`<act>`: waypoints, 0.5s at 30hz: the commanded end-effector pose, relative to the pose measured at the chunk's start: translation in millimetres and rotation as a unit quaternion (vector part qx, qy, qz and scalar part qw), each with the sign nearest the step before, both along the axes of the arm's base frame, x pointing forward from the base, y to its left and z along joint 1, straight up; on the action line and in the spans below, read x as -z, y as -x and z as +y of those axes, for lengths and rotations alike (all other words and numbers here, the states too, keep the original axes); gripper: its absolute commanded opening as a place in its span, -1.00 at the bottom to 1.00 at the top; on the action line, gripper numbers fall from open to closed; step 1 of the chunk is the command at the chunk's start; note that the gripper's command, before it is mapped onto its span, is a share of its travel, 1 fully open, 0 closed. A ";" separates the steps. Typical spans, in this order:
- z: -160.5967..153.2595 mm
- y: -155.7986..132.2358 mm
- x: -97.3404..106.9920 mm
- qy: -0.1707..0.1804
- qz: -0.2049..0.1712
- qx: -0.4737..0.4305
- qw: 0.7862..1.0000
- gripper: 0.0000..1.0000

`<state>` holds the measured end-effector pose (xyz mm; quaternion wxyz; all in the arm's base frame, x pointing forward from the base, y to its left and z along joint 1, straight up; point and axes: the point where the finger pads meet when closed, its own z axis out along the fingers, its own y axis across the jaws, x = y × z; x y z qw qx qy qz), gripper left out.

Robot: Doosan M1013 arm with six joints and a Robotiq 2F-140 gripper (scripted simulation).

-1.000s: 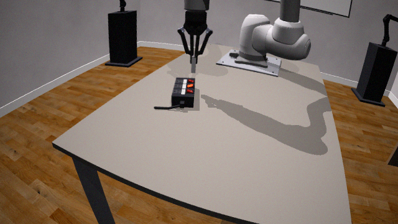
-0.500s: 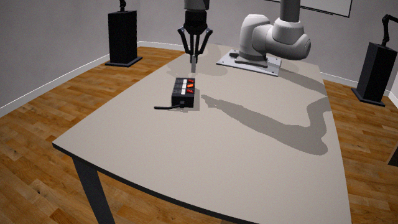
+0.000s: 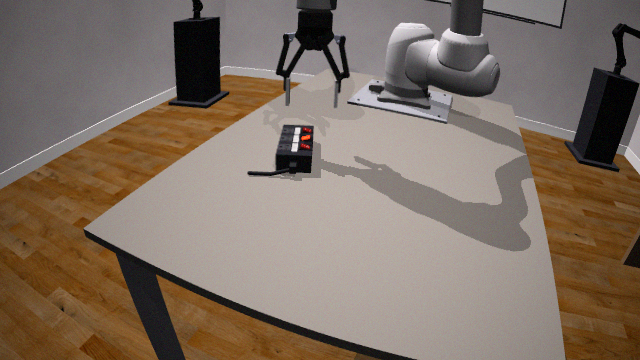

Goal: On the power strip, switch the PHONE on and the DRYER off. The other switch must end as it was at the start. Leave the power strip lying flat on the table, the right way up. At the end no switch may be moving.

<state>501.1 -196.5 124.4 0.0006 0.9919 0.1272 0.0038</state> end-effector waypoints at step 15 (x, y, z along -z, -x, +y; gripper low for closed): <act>0.0 0.5 -67.1 0.000 0.000 0.000 1.000 1.00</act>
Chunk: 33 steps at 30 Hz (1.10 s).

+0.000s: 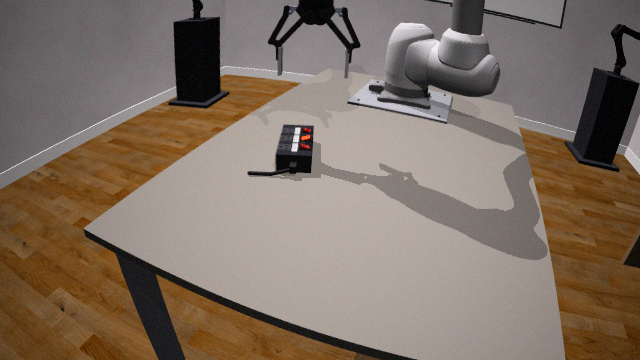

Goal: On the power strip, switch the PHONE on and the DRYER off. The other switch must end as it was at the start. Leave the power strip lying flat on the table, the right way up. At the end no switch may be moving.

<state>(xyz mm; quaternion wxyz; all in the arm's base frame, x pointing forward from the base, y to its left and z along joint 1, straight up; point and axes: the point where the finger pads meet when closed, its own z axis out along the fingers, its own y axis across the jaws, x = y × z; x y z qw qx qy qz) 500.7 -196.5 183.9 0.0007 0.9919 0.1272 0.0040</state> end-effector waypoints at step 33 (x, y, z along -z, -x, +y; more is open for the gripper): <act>0.0 0.1 -10.6 0.000 0.000 0.000 1.000 1.00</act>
